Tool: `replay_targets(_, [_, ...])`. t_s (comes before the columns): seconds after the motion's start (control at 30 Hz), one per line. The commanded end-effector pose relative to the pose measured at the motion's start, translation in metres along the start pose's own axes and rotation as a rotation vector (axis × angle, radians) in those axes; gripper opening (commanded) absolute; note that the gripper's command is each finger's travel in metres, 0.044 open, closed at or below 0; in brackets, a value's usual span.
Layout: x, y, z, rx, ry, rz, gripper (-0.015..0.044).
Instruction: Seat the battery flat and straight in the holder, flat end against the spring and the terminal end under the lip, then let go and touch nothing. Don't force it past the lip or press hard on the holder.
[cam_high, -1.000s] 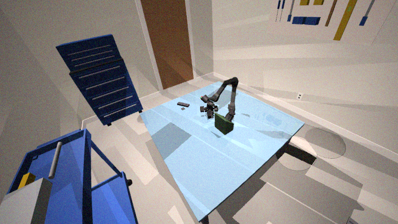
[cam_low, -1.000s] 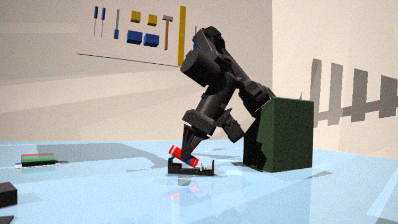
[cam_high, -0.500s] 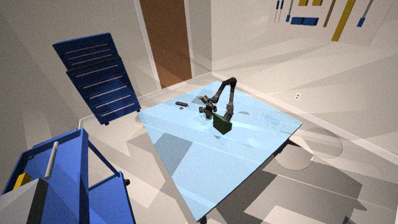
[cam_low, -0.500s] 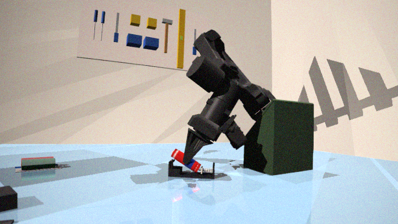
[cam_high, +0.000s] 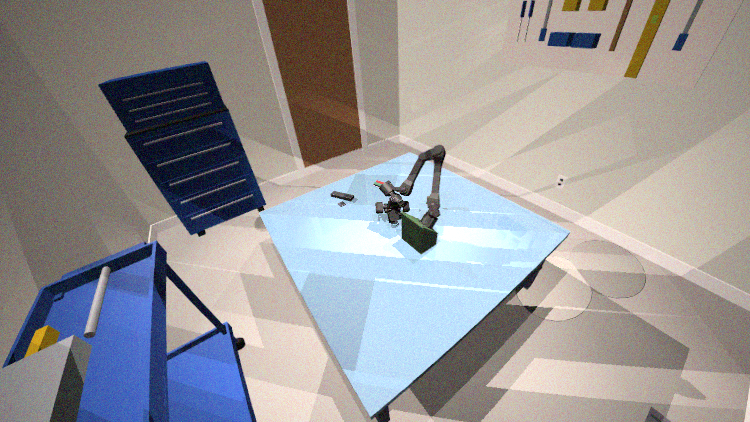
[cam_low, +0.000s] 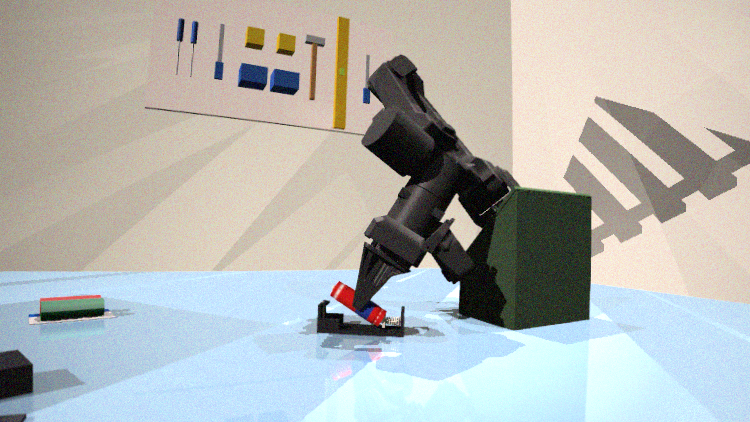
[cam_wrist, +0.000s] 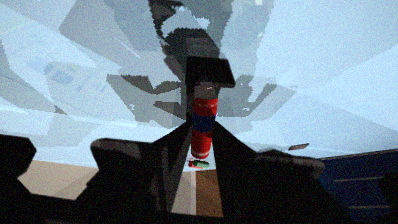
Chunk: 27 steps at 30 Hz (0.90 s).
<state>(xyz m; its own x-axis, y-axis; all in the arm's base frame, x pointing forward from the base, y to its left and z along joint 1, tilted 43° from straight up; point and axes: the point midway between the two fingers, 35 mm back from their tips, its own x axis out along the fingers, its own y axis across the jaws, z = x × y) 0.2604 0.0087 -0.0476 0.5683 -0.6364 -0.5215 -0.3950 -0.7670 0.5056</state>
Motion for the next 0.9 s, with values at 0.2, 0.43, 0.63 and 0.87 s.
replay_targets(0.2, [-0.0034, 0.0013, 0.0112, -0.009, -0.009, -0.01, 0.0068])
replay_targets(0.43, [-0.0052, 0.0014, 0.0144, -0.01, -0.012, -0.018, 0.0068])
replay_targets(0.63, [-0.0054, 0.0016, 0.0149, -0.01, -0.016, -0.022, 0.0068])
replay_targets(0.87, [-0.0028, -0.001, 0.0143, -0.004, -0.05, -0.026, 0.0068])
